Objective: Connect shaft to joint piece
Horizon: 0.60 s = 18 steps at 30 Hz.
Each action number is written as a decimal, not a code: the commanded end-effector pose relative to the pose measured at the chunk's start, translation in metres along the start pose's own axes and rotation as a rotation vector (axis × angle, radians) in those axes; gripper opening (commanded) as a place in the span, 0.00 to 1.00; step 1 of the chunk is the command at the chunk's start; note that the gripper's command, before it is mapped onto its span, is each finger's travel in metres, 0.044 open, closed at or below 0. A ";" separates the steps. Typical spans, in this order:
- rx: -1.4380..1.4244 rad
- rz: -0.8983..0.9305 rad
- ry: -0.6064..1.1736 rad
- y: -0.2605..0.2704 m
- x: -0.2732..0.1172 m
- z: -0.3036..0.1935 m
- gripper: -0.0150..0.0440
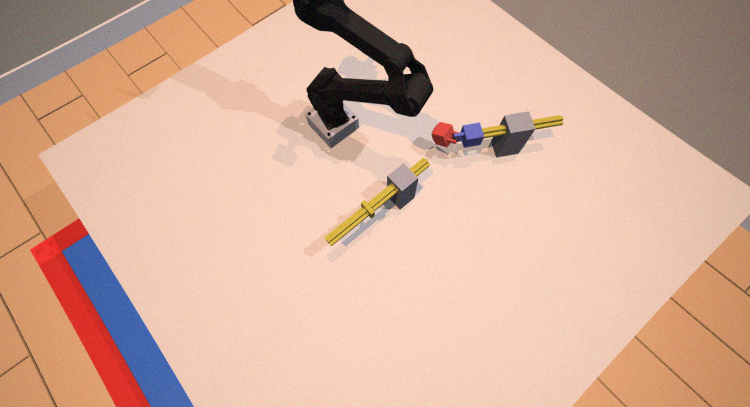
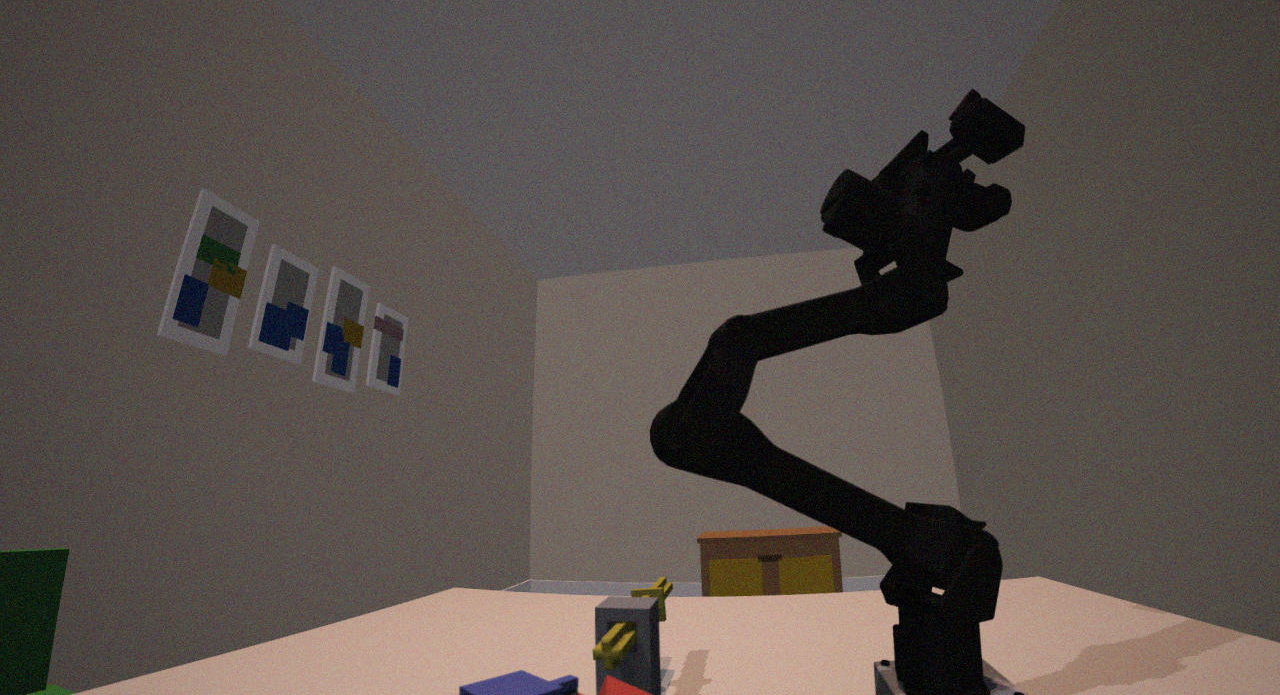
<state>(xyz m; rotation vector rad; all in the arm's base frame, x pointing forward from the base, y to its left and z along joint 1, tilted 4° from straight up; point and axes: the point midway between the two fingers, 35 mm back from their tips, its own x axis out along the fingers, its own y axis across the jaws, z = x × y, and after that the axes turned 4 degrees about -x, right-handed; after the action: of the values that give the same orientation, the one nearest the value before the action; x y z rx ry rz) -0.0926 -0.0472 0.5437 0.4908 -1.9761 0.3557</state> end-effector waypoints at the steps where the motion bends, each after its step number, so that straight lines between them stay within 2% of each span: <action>1: 0.000 0.000 0.000 0.000 0.000 0.000 0.98; 2: 0.000 0.000 0.000 0.000 0.000 0.000 1.00; 18: 0.446 -0.114 -0.197 -0.038 0.005 0.042 1.00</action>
<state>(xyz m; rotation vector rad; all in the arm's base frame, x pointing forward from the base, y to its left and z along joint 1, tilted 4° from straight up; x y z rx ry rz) -0.1068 -0.0873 0.5332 0.8529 -2.0393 0.6413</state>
